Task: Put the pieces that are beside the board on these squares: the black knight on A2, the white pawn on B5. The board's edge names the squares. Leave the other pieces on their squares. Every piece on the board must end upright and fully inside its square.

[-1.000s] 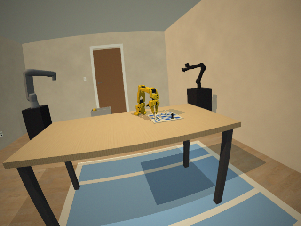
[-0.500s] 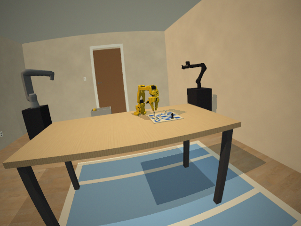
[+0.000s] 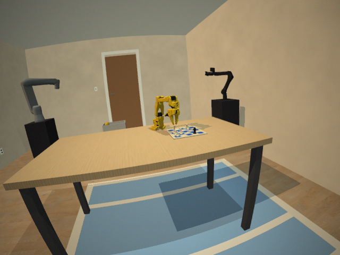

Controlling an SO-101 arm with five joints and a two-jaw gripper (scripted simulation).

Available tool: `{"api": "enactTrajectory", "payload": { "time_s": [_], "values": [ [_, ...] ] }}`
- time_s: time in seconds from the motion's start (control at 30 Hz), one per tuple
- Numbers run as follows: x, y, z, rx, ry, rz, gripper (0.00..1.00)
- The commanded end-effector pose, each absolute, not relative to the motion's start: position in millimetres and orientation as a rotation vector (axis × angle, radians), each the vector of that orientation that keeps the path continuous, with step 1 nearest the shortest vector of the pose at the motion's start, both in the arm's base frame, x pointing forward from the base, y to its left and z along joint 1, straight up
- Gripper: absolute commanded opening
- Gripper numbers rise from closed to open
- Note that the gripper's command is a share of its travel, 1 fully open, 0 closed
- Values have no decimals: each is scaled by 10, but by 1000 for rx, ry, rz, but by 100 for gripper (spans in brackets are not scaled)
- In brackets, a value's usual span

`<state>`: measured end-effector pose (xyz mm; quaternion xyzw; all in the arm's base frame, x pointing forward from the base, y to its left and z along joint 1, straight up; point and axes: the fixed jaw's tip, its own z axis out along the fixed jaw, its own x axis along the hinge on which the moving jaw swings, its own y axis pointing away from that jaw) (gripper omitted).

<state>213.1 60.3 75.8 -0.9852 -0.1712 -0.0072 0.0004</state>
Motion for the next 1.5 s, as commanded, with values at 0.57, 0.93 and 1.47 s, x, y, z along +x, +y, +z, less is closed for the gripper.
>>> {"api": "enactTrajectory", "payload": {
  "time_s": [0.57,0.93,1.47],
  "values": [
    [2153,481,803,-3125,-251,-57,11],
    [2158,304,826,-3121,205,-82,13],
    [2119,-66,870,-2874,1173,-134,17]
  ]
}}
